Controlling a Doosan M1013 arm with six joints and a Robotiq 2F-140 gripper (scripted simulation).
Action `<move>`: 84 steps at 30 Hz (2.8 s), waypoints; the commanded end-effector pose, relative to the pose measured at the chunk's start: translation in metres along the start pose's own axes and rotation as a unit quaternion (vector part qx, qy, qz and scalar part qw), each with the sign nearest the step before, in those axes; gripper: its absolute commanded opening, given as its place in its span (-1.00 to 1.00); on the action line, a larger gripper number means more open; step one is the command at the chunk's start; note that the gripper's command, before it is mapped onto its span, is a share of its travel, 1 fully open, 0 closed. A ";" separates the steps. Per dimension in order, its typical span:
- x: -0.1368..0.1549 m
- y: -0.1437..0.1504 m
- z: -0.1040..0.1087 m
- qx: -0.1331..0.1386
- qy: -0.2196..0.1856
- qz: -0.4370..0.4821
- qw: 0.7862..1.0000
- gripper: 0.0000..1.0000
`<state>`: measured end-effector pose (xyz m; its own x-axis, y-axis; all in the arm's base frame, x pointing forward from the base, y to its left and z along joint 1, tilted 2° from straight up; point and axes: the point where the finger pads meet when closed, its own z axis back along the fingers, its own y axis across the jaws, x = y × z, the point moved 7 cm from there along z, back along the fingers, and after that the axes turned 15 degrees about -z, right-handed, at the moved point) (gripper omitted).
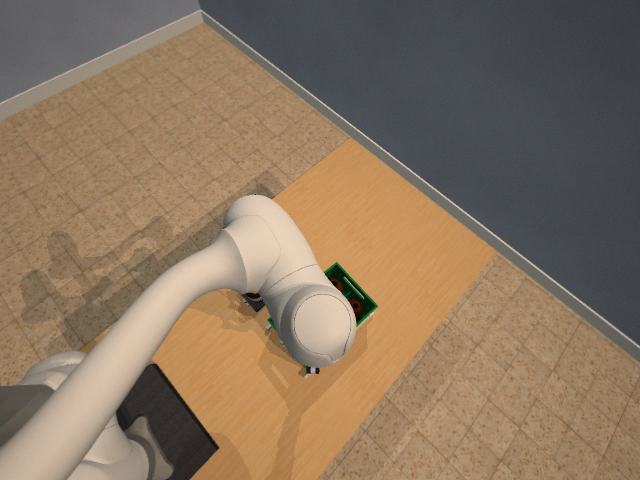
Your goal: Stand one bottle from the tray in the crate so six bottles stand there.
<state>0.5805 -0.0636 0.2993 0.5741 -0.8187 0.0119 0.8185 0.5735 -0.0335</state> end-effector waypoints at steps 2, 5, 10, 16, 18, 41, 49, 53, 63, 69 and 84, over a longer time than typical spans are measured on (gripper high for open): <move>0.000 0.000 -0.001 0.000 0.000 0.000 1.000 -1.00; 0.000 0.000 -0.003 0.000 0.000 0.000 1.000 -1.00; 0.000 0.000 -0.007 0.000 0.000 0.000 1.000 -1.00; 0.000 0.000 -0.013 0.000 0.000 0.000 1.000 -1.00; 0.000 0.000 -0.014 0.000 0.000 0.000 1.000 -1.00; 0.000 0.000 -0.036 0.000 0.000 0.000 1.000 -1.00; 0.000 0.000 -0.038 0.000 0.000 0.000 1.000 -1.00; 0.000 0.000 -0.039 0.000 0.000 0.000 1.000 -1.00; 0.000 0.000 -0.039 0.000 0.000 0.000 1.000 -1.00; 0.000 0.000 -0.039 0.000 0.000 0.000 1.000 -1.00; 0.000 0.000 -0.039 0.000 0.000 0.000 1.000 -1.00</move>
<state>0.5797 -0.0648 0.2606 0.5741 -0.8187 0.0119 0.8185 0.5735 -0.0335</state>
